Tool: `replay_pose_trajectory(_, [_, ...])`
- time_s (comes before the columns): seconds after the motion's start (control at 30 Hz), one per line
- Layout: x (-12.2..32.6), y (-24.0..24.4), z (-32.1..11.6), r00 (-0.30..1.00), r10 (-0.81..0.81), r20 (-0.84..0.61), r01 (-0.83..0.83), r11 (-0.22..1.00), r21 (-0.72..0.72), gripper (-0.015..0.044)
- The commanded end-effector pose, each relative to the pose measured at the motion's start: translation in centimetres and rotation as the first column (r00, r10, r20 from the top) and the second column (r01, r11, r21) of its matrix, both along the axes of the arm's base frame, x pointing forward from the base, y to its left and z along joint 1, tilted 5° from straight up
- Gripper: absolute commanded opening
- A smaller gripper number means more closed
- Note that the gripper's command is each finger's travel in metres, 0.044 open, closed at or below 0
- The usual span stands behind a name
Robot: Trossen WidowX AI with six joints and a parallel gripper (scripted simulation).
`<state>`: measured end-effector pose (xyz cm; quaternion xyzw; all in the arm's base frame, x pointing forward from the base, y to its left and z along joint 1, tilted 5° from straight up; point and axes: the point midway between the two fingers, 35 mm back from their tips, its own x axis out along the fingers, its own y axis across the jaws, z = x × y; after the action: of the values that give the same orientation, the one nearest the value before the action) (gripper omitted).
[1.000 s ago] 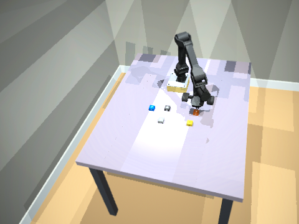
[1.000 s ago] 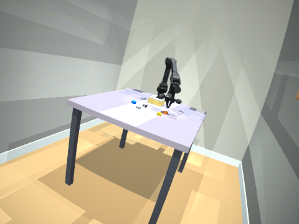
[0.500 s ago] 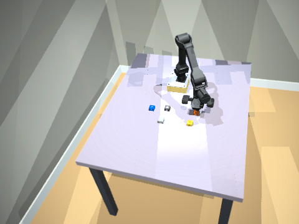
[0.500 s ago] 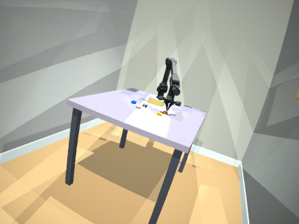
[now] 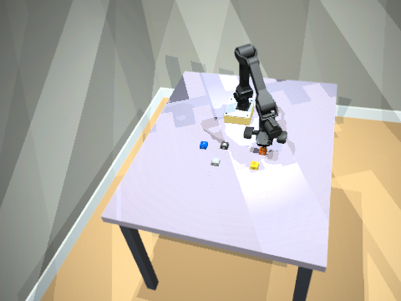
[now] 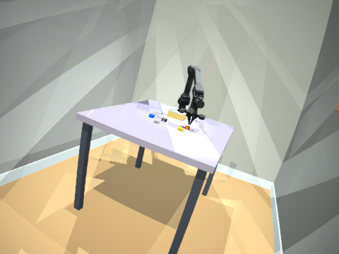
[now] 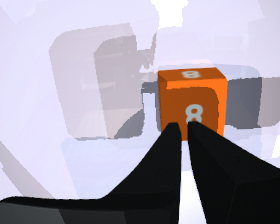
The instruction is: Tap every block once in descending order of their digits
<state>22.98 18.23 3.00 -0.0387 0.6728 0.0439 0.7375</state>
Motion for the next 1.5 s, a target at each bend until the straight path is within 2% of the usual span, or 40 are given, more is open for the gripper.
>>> replay_pose_trajectory(0.0, [0.1,0.0,1.4,1.0,0.0,0.011,0.0,1.0,0.002,0.002])
replay_pose_trajectory(0.1, [0.1,0.1,2.4,1.0,0.0,0.012,0.0,1.0,0.002,0.002])
replay_pose_trajectory(0.27, [-0.7,0.0,9.2,1.0,0.0,0.011,0.0,1.0,0.003,0.002])
replay_pose_trajectory(0.53, [-0.2,-0.7,9.5,1.0,-0.002,0.01,0.002,1.0,0.003,0.002])
replay_pose_trajectory(0.77, [4.4,-8.3,9.8,1.0,-0.027,0.005,0.026,1.0,0.013,0.002])
replay_pose_trajectory(0.97, [6.3,-15.8,9.9,1.0,-0.022,0.009,0.022,1.0,0.005,0.002])
replay_pose_trajectory(1.3, [5.1,-28.5,10.0,1.0,-0.001,0.016,0.001,1.0,-0.022,0.002])
replay_pose_trajectory(1.47, [4.8,-29.3,10.0,1.0,0.0,0.017,0.0,1.0,-0.024,0.002])
